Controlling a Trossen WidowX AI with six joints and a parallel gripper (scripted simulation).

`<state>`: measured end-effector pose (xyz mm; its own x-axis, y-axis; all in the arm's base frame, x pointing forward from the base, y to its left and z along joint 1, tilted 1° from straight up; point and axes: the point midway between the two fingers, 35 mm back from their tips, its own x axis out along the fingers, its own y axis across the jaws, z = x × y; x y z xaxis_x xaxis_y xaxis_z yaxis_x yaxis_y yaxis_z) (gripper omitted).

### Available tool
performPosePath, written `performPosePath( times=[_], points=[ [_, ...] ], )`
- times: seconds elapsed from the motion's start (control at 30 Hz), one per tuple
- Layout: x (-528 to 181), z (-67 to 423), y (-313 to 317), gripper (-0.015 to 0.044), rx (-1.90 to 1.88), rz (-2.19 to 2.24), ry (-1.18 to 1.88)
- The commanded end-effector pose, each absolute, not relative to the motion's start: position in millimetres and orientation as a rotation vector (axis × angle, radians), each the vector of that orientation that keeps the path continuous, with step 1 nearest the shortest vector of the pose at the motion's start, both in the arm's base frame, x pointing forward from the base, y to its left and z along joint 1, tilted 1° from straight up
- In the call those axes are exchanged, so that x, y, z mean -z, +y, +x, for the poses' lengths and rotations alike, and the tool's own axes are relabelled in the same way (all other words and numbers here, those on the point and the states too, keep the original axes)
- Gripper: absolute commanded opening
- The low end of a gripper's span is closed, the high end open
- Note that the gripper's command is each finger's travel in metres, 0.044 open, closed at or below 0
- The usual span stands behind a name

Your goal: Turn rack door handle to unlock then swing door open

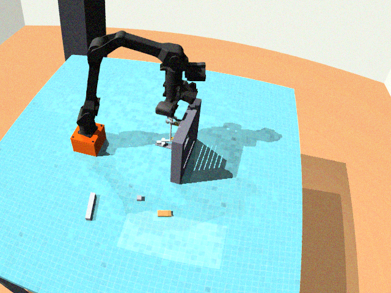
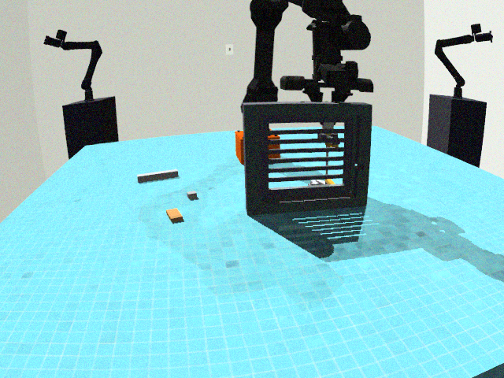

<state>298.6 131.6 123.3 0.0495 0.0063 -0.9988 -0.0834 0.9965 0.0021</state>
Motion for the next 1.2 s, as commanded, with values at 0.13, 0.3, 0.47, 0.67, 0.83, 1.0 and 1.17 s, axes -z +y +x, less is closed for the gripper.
performPosePath(
  times=[0.13, 0.3, 0.47, 0.67, 0.83, 1.0, 1.17],
  points=[
    [-122.2, 298.3, 131.6, 0.0011, -0.067, -0.060, 1.523],
    [-122.2, 298.3, 131.6, 0.0011, -0.198, -0.197, 1.514],
    [-122.2, 298.3, 131.6, 0.0011, -0.385, -0.393, 1.488],
    [-122.2, 298.3, 131.6, 0.0011, -0.608, -0.627, 1.434],
    [-122.2, 298.3, 131.6, 0.0011, -0.792, -0.820, 1.370],
    [-122.2, 298.3, 131.6, 0.0011, -0.973, -1.011, 1.287],
    [-122.2, 298.3, 131.6, 0.0011, -1.152, -1.198, 1.187]
  ],
)
